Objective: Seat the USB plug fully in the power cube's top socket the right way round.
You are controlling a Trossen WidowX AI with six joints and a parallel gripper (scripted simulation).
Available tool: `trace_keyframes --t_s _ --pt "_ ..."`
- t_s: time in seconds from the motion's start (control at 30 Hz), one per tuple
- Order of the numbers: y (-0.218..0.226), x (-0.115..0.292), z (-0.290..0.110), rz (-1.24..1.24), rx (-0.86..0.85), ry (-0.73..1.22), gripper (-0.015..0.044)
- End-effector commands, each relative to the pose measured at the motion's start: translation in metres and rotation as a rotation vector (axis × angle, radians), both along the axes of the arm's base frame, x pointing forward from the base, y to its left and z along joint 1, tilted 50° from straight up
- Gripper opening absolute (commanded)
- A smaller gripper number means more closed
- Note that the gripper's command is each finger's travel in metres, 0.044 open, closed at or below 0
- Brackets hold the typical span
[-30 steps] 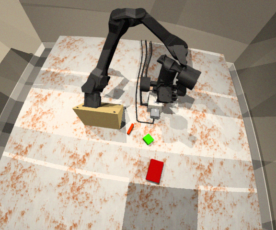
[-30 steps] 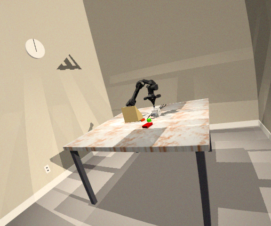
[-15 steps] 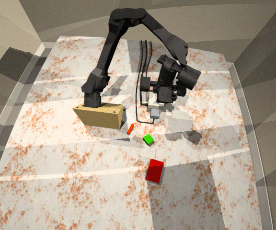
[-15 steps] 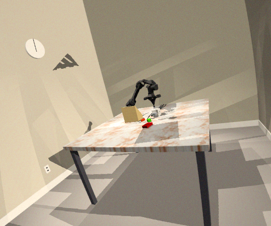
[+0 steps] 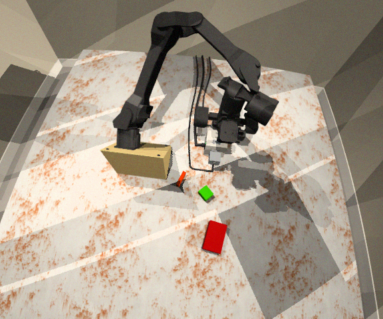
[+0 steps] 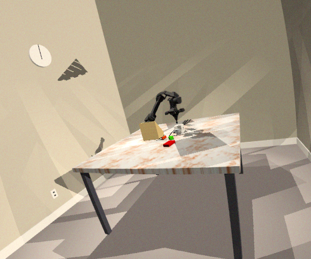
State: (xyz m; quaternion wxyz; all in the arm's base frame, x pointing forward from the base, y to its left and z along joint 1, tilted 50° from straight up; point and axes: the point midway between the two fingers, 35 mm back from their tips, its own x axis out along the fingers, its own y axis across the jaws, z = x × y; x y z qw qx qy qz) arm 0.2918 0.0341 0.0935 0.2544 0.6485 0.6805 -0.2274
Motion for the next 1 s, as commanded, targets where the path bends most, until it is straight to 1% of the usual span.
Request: trace_keyframes --t_s 0.0,0.97 --pt "0.0013 -0.0002 0.0002 0.000 0.010 -0.001 0.0000" --pt "0.0052 -0.0008 -0.0003 0.000 0.037 0.003 0.0000"
